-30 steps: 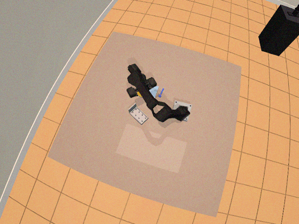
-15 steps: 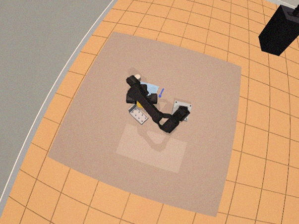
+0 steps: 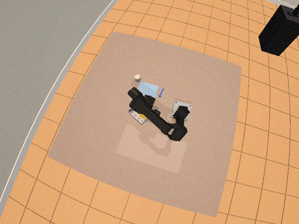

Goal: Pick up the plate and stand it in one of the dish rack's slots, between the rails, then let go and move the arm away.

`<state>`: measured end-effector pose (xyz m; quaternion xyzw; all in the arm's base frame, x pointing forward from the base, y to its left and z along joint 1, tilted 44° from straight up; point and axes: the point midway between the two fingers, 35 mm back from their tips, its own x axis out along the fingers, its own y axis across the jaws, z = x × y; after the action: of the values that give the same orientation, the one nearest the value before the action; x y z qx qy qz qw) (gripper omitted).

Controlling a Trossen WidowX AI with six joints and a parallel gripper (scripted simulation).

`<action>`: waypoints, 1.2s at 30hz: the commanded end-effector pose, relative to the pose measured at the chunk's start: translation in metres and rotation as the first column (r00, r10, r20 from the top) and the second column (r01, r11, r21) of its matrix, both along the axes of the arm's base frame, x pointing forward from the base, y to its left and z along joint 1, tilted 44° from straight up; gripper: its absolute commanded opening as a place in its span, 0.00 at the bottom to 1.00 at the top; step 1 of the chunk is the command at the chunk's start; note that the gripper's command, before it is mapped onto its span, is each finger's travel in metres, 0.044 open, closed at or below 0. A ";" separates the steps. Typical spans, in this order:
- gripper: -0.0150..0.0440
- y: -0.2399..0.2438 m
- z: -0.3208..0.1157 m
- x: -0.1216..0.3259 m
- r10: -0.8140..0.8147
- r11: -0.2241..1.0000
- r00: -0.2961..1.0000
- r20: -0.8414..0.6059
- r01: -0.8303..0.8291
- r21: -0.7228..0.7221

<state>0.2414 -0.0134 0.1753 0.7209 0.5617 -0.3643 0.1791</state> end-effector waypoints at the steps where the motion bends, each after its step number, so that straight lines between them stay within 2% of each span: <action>1: 0.25 0.013 0.006 -0.010 -0.089 0.996 0.992 -0.091 0.091 0.023; 5: 0.25 0.024 0.011 -0.019 -0.165 0.984 0.972 -0.170 0.173 0.031; 12: 0.25 0.025 0.011 -0.020 -0.167 0.984 0.970 -0.174 0.174 0.028; 24: 0.25 0.038 -0.023 -0.034 -0.027 0.982 0.980 -0.196 -0.011 -0.189; 36: 0.25 0.043 -0.053 -0.043 0.098 0.894 0.974 -0.202 -0.175 -0.412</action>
<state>0.2012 0.0290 0.1296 0.6051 0.5351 -0.5174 0.2824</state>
